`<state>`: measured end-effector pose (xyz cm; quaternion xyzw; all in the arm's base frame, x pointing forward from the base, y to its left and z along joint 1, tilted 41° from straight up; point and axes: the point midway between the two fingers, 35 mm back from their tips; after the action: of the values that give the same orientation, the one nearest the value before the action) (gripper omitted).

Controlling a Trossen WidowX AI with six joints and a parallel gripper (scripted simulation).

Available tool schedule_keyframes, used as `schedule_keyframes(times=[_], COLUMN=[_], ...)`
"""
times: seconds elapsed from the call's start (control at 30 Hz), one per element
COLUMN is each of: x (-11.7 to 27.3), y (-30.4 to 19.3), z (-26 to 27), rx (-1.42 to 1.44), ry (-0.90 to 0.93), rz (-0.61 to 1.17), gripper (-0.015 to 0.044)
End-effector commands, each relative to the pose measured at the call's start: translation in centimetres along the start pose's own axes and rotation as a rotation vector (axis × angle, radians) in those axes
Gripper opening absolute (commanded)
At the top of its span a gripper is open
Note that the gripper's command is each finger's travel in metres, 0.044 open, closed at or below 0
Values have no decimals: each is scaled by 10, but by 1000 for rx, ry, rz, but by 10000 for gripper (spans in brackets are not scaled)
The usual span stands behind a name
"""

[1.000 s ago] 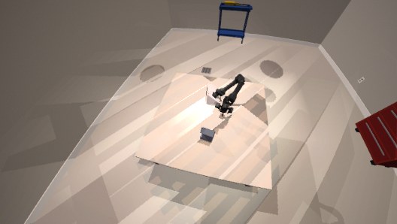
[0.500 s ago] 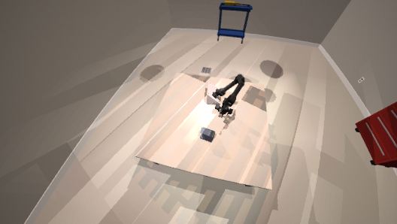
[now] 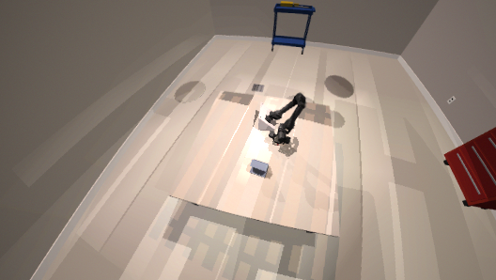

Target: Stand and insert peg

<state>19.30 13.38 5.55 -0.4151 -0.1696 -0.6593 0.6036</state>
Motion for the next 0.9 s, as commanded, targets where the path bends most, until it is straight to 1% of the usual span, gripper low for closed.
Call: schedule_keyframes(times=[0.0,0.4,0.5,0.7,0.87], x=[0,0,0,2,16], y=[0,0,0,1,3], z=[0,0,0,0,0], rx=[1,1,1,1,-1], ry=[1,1,1,0,-4], rz=[0,0,0,0,-2], gripper=[335,20,0,0,0])
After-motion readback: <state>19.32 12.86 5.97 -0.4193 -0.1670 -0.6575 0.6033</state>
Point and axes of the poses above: the point midway between the two fingers, 35 mm back from their tips, its own x axis back along the fingers, its own z axis across the jaws, y = z × x, and after that the axes turned 9 degrees about -x, right-handed
